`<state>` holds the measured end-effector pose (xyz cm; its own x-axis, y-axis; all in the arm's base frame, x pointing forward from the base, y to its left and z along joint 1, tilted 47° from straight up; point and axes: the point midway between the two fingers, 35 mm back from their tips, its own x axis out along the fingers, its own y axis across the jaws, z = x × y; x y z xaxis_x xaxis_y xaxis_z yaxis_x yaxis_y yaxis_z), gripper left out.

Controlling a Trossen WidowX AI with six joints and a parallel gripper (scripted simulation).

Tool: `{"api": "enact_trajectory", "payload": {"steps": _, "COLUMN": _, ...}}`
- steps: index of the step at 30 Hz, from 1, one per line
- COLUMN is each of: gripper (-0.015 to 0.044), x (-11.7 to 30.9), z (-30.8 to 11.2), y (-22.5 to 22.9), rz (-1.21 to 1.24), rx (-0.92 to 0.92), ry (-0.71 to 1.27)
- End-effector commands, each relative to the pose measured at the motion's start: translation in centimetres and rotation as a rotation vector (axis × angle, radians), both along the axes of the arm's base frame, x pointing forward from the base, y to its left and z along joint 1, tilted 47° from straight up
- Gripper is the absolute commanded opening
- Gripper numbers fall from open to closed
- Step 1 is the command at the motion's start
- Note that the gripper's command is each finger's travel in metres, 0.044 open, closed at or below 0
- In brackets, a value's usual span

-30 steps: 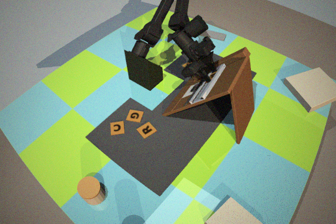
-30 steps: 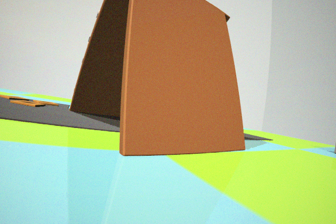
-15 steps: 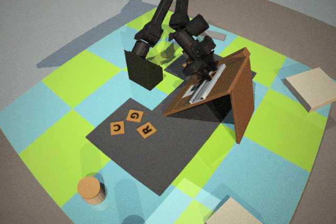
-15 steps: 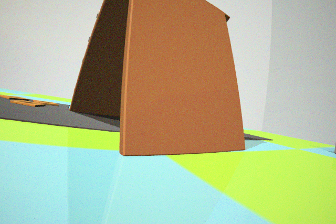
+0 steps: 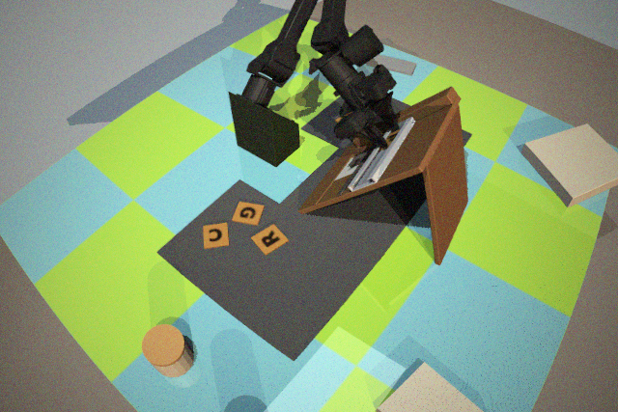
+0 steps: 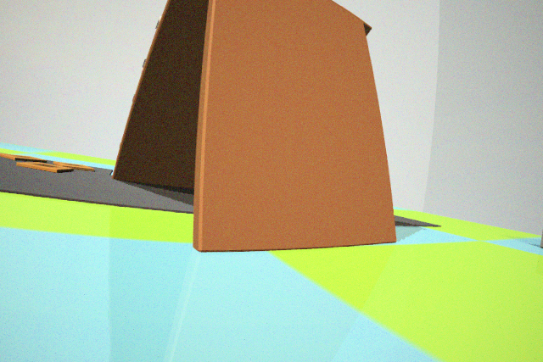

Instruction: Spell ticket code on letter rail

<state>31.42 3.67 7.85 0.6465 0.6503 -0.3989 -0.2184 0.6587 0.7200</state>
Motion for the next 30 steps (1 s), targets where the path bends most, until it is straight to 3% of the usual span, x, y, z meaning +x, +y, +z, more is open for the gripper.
{"api": "enact_trajectory", "payload": {"steps": 1, "gripper": 0.0295, "x": -0.2, "z": 0.4, "y": -0.4, "rz": -0.004, "rx": -0.001, "ry": -0.008}}
{"api": "enact_trajectory", "payload": {"steps": 30, "gripper": 0.0295, "x": -1.9, "z": 0.9, "y": -2.2, "rz": -0.004, "rx": -0.002, "ry": -0.007}}
